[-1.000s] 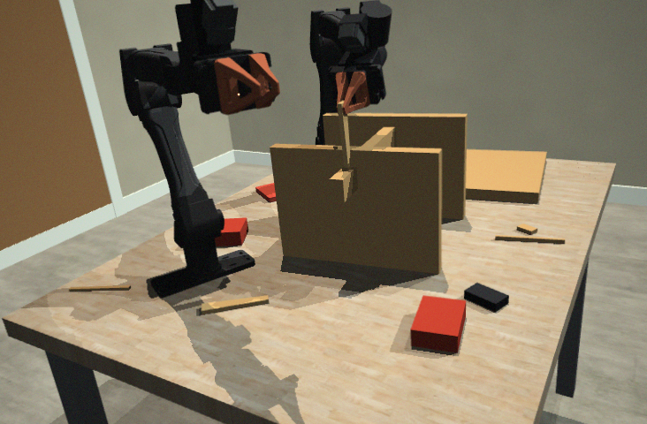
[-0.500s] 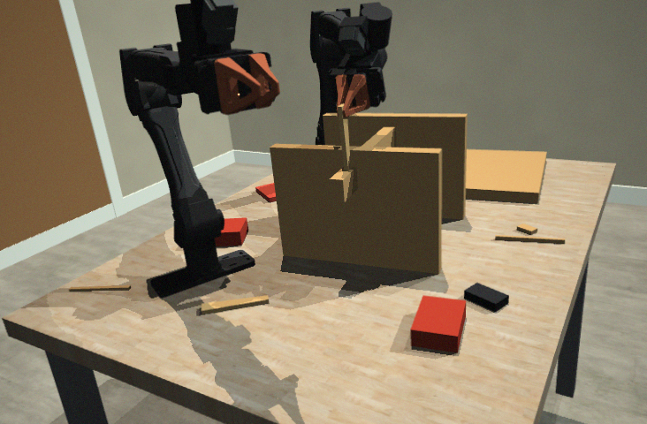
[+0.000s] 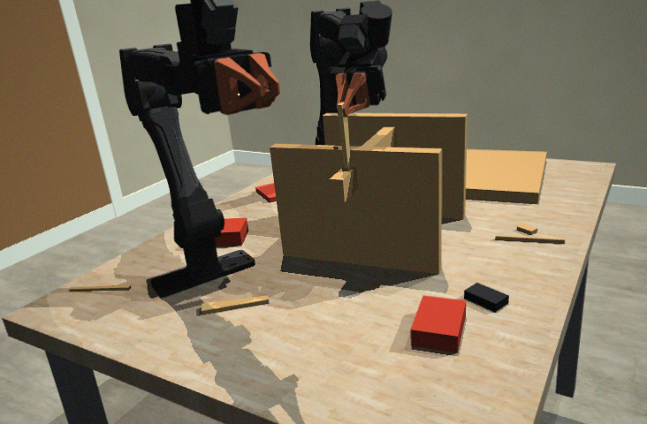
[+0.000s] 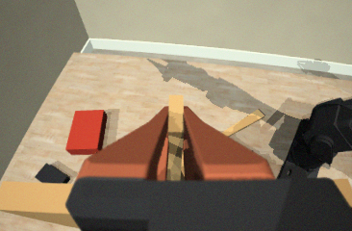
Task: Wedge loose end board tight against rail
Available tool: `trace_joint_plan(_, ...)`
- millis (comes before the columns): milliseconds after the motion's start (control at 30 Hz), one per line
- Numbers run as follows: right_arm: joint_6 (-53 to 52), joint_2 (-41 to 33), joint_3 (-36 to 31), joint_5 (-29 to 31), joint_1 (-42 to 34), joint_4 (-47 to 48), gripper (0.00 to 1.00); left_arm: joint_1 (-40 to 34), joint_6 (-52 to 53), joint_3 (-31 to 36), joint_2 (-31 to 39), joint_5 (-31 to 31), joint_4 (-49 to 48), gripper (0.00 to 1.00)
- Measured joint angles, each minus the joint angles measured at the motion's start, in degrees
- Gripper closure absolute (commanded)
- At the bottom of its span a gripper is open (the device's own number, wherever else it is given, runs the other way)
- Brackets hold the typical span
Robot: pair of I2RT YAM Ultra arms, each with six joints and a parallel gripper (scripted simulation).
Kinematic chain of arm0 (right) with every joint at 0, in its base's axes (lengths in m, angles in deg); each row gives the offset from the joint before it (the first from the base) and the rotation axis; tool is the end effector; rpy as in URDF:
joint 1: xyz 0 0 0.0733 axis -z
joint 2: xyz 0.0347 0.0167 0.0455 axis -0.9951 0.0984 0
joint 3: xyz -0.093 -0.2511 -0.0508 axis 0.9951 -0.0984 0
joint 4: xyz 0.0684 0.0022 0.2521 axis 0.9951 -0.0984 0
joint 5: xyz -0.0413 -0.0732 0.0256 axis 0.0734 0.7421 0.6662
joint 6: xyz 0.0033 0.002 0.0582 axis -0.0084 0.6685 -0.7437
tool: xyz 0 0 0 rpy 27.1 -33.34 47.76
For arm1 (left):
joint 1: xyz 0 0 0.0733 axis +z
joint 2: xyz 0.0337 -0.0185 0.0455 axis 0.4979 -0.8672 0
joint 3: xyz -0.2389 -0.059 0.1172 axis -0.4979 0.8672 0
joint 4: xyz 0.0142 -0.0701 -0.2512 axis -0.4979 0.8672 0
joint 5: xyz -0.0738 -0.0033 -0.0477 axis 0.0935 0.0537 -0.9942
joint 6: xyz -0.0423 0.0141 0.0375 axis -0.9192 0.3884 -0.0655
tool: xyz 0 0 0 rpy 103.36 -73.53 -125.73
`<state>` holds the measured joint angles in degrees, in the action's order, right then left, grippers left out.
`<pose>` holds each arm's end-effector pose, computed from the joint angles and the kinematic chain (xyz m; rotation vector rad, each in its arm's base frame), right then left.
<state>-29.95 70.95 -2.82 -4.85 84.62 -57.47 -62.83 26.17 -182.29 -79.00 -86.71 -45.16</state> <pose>0.2443 0.0003 0.4098 -0.0048 1.5614 0.0044 0.3523 -0.2553 0.3640 1.1584 1.6550 -0.7964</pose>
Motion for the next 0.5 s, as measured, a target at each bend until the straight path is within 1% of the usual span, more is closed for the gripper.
trace_joint_plan(500, 0.0, 0.0, 0.0, 0.0, 0.0, 0.0, 0.78, 0.0, 0.0, 0.6, 0.2, 0.0, -0.8, 0.98)
